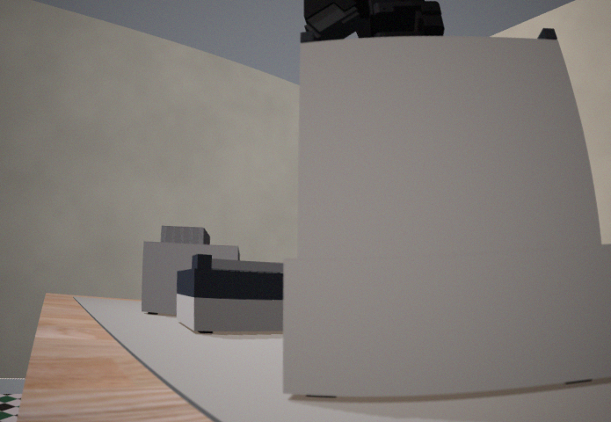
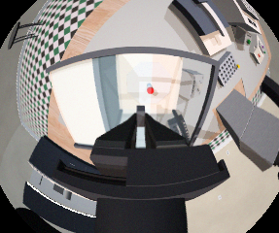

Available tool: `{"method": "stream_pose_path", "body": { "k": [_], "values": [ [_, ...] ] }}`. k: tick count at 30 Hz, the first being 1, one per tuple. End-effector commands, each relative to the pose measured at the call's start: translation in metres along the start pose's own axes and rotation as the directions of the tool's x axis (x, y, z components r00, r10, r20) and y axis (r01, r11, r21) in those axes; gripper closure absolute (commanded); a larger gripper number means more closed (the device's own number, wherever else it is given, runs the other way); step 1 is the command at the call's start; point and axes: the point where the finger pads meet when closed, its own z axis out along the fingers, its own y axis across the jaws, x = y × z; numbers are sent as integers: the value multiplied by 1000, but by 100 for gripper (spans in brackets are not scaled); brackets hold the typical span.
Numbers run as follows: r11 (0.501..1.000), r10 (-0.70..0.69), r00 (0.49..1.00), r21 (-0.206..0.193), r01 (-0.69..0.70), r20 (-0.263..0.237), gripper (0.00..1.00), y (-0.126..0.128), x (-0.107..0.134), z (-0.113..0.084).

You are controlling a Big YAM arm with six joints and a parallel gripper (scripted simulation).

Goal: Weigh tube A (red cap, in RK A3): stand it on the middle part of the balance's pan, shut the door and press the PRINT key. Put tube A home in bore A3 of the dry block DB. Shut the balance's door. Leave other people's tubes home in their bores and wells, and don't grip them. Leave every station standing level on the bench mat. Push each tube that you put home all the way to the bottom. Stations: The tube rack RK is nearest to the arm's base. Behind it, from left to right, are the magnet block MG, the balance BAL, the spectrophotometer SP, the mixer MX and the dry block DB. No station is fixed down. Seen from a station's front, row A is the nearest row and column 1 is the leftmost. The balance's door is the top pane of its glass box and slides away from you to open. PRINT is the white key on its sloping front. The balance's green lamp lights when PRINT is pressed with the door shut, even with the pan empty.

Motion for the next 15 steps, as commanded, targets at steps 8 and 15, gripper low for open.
{"method": "stream_pose_path", "body": {
  "k": [8,15],
  "values": [
    [1000,7,1000,-30,-6,10,94,31,2,-4],
    [1000,7,1000,-30,-6,9,94,38,2,-4]
  ]
}}
